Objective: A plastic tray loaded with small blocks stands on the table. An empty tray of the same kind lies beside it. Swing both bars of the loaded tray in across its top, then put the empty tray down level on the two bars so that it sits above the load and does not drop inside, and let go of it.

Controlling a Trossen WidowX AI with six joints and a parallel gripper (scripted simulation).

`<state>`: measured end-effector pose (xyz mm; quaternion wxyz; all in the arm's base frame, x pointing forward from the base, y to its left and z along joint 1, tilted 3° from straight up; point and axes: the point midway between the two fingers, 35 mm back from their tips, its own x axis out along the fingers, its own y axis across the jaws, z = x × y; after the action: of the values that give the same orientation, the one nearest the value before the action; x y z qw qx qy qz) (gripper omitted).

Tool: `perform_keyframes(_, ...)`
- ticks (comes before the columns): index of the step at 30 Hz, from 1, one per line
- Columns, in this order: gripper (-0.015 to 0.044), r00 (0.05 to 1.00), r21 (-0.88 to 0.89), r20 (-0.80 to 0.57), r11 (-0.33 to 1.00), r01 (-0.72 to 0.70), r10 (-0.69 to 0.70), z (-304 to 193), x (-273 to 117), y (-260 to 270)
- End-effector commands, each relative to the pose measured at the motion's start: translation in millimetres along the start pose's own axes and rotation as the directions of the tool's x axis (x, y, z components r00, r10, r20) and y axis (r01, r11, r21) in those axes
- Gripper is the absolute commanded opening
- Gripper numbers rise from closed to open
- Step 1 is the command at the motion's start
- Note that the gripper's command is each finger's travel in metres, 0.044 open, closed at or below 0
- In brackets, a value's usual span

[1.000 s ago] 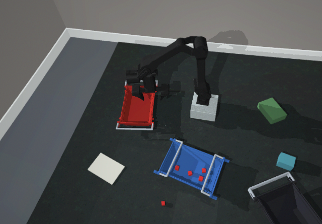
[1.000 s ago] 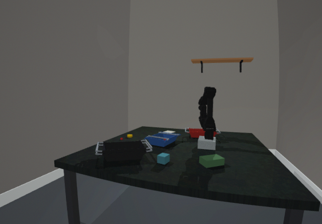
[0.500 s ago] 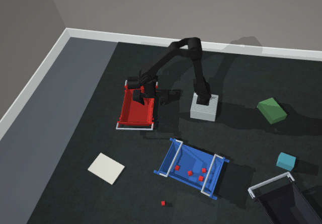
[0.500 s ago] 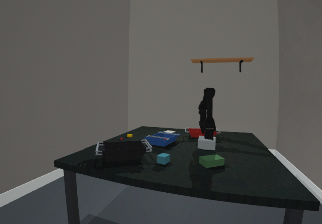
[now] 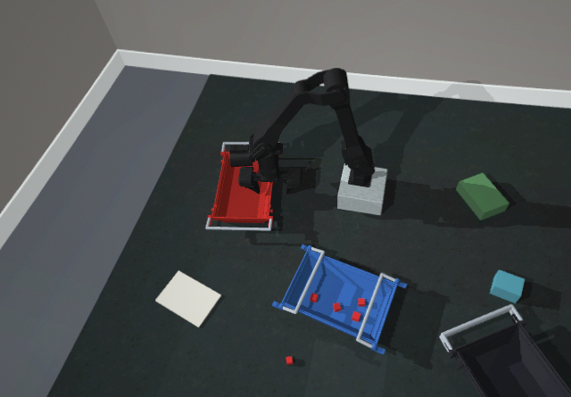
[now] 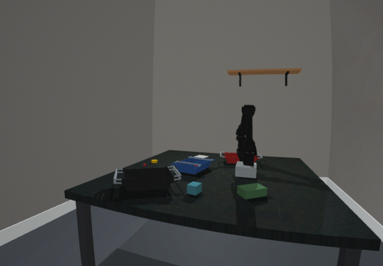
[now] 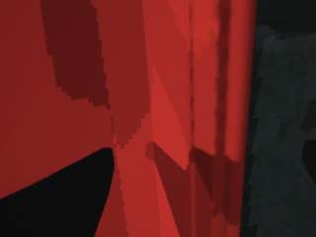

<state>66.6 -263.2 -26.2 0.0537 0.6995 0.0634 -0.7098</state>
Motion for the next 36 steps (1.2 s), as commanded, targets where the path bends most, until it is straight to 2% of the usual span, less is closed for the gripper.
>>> perform_keyframes(1, 0.0381, 1.000, 0.002, 0.006, 1.000, 0.001, -0.001, 1.1, 1.4, -0.6)
perform_keyframes(11, 0.0235, 1.000, 0.002, 0.006, 1.000, 0.001, -0.001, 1.1, 1.4, -0.6)
perform_keyframes(36, 0.0068, 1.000, 0.002, 0.006, 1.000, 0.001, -0.001, 1.1, 1.4, -0.6)
